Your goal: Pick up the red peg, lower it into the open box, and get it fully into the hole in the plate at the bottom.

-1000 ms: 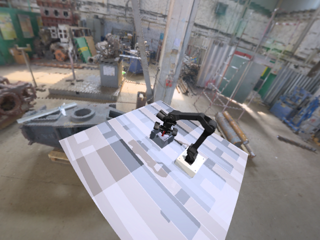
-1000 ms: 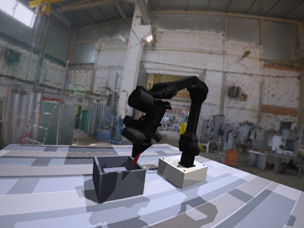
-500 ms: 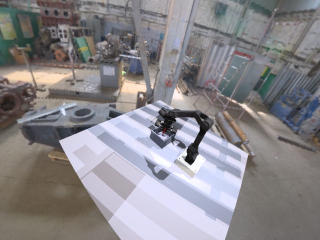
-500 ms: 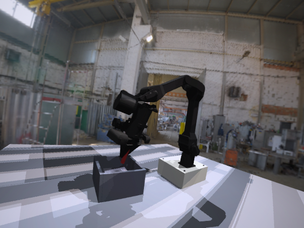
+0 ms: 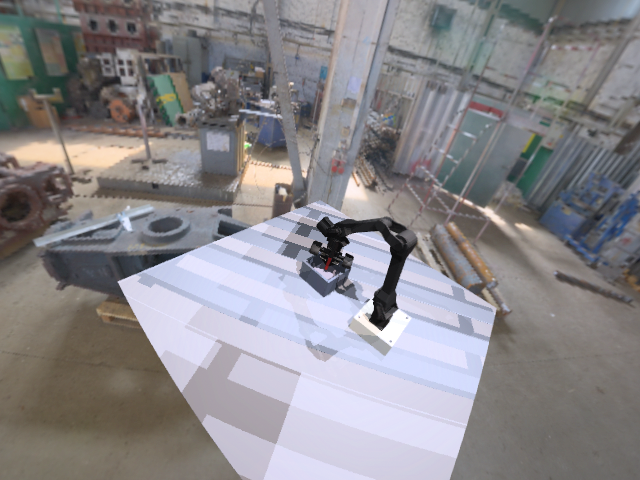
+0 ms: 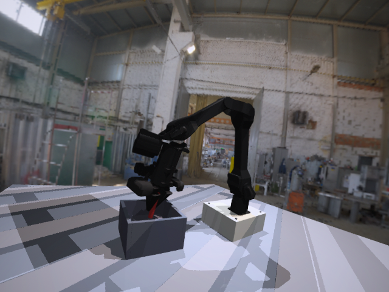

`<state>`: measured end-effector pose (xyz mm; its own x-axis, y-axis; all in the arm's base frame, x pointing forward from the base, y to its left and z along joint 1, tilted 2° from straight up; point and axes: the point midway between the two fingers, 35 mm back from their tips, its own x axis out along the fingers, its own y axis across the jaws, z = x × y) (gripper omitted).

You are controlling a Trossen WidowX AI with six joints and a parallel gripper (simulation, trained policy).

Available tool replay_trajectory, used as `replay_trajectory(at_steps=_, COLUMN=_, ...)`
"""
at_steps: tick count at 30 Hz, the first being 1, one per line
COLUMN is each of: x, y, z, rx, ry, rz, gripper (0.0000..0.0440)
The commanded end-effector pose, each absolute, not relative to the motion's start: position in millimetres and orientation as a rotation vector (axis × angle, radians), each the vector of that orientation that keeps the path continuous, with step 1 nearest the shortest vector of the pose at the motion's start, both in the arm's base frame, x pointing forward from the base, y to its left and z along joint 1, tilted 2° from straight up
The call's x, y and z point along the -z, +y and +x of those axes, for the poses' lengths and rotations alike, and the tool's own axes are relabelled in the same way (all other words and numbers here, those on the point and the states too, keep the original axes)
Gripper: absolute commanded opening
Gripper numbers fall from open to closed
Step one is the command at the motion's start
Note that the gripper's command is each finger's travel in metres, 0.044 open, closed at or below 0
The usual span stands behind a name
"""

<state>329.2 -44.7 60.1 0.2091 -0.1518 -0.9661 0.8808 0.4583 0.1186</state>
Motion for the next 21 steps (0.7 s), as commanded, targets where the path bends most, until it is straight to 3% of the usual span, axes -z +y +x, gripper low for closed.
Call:
replay_trajectory(at_steps=1, x=-47, y=-48, z=332, rx=0.836, ry=1.162, rz=0.793, gripper=0.0094)
replay_trajectory(at_steps=4, x=-41, y=-50, z=332, rx=0.834, ry=1.185, rz=0.771, gripper=0.0158)
replay_trajectory(at_steps=7, x=-39, y=-52, z=335, rx=0.839, ry=1.199, rz=0.762, gripper=0.0163)
replay_trajectory(at_steps=12, x=-43, y=-62, z=351, rx=0.829, ry=1.179, rz=0.751, gripper=0.0286)
replay_trajectory(at_steps=19, x=-49, y=-76, z=370, rx=0.822, ry=1.157, rz=0.729, gripper=0.0426)
replay_trajectory(at_steps=21, x=-52, y=-81, z=378, rx=0.816, ry=1.131, rz=0.73, gripper=0.044)
